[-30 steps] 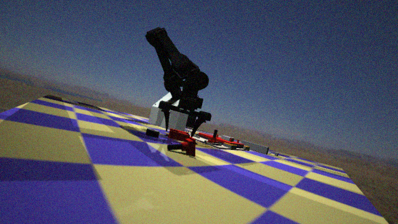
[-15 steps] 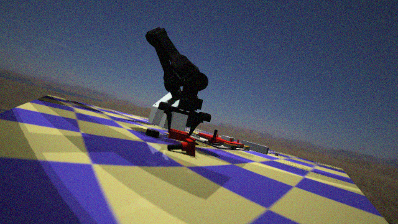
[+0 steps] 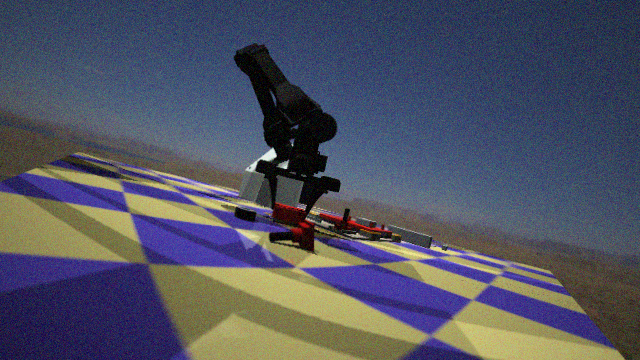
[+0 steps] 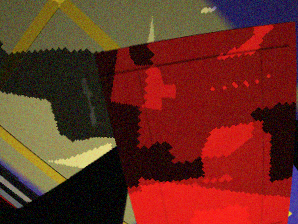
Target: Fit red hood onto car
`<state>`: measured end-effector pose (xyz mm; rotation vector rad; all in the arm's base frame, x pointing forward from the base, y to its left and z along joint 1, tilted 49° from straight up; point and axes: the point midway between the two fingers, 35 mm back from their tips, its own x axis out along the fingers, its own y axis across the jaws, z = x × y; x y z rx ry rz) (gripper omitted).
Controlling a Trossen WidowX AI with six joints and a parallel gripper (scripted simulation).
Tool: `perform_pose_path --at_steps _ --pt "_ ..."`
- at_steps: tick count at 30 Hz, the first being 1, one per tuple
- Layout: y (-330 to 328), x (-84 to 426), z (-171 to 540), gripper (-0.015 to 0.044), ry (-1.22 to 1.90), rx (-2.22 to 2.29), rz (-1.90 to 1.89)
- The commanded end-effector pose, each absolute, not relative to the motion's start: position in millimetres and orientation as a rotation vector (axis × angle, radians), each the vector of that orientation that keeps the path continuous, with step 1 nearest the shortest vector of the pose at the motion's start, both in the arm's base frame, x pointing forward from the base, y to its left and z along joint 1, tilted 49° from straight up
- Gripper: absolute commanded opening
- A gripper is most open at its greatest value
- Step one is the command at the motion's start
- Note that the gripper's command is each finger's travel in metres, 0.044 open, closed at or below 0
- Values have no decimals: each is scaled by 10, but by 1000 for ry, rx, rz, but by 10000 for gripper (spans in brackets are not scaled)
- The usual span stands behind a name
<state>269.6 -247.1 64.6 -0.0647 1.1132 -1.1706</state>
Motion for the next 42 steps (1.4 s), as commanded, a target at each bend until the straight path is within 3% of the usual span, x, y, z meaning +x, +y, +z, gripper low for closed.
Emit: perform_pose_path --at_steps 1,26,42 --pt "-2405 2705 714 0 1108 -64 -1174" --pt "-1806 2745 1234 0 1110 -61 -1172" --pt "-1427 3107 799 0 1214 -180 -1043"
